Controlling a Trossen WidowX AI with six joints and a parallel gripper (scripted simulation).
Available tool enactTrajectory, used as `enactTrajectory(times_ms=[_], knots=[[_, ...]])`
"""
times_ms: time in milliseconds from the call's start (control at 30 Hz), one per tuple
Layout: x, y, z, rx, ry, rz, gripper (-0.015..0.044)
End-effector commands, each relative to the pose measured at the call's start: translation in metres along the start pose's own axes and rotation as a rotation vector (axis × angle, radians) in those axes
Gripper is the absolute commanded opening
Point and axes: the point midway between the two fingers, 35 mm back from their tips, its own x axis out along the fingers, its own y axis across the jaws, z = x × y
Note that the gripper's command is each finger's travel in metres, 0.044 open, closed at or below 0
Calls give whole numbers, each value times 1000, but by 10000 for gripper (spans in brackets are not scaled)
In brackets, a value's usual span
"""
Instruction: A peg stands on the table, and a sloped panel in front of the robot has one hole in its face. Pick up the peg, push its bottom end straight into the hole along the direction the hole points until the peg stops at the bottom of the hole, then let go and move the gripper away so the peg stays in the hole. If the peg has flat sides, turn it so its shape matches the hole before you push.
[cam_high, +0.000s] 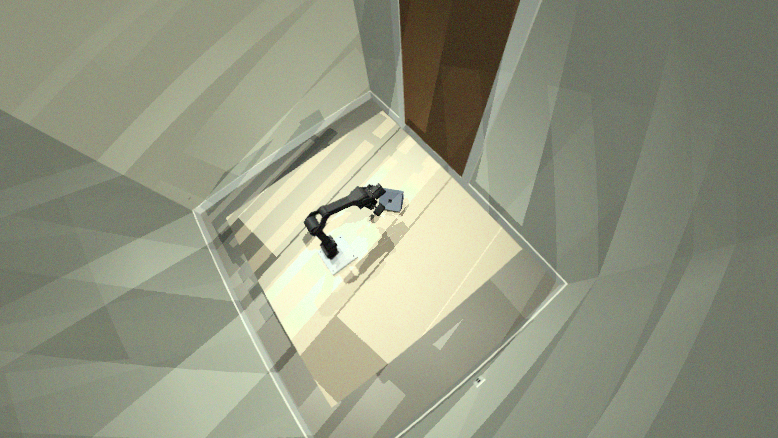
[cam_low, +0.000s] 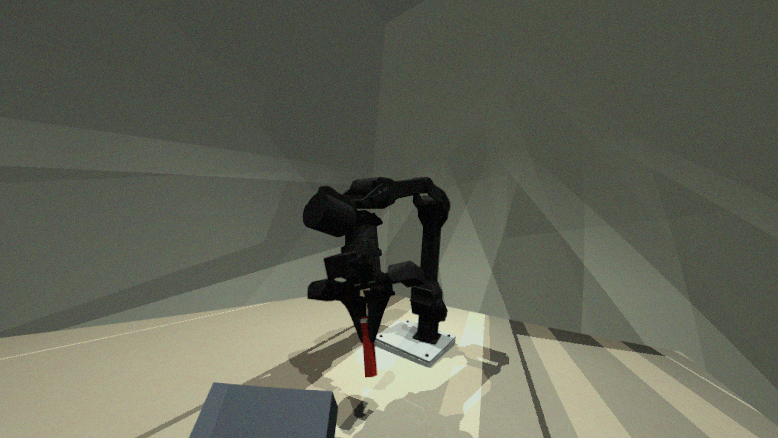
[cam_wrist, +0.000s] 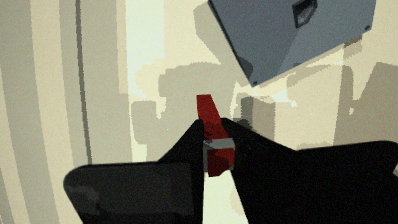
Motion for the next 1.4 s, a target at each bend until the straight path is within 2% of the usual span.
enactTrajectory(times_ms=[0,1367], knots=[[-2,-3,1,-24,-17,10,0],[-27,-49,10,-259,-198,25,0]])
